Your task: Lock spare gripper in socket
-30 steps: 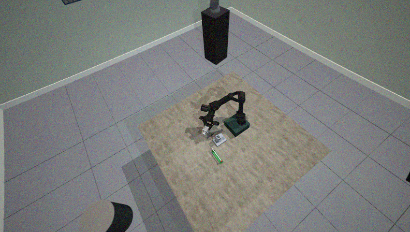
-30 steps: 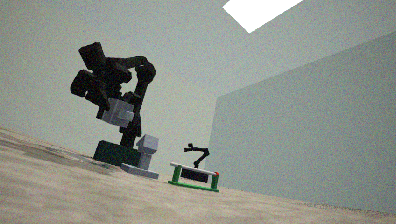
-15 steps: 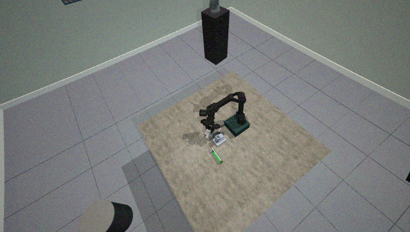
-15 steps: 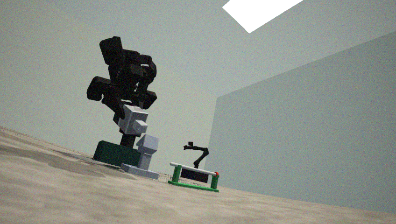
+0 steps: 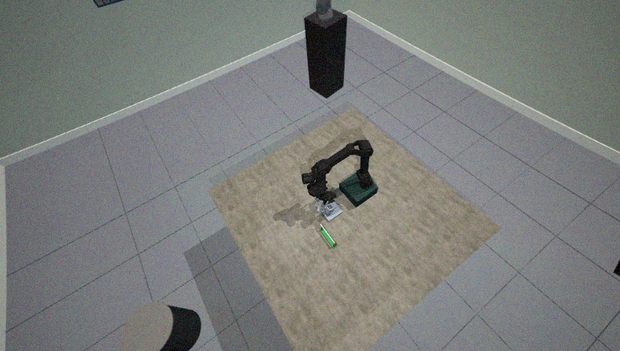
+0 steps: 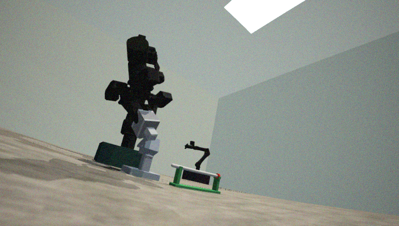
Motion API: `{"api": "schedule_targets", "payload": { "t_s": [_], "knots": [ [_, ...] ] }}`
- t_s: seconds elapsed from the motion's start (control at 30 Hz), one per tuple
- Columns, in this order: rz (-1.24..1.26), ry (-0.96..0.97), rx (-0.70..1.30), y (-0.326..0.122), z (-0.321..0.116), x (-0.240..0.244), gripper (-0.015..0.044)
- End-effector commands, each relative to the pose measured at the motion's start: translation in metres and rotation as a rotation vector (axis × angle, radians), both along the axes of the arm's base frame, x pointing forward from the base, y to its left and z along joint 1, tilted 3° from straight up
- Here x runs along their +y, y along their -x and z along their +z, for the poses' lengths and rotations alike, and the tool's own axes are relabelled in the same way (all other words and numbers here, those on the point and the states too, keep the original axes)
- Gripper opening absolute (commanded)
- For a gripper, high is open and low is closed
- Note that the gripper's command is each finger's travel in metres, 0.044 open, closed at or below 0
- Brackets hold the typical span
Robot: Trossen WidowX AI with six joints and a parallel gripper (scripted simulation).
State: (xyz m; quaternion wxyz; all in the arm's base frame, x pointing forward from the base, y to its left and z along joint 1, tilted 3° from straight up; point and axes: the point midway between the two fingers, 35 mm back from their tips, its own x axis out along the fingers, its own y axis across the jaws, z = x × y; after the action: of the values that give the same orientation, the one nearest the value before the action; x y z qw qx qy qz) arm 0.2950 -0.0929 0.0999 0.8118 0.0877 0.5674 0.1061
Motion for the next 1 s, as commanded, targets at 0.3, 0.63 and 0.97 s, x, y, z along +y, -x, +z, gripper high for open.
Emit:
{"api": "schedule_targets", "payload": {
  "t_s": [0.3, 0.63, 0.97],
  "knots": [
    [-0.041, 0.067, 0.176, 0.008, 0.019, 0.027, 0.0],
    [-0.078, 0.122, 0.294, 0.017, 0.029, 0.042, 0.0],
    [-0.131, 0.208, 0.413, 0.032, 0.042, 0.054, 0.0]
  ]
}}
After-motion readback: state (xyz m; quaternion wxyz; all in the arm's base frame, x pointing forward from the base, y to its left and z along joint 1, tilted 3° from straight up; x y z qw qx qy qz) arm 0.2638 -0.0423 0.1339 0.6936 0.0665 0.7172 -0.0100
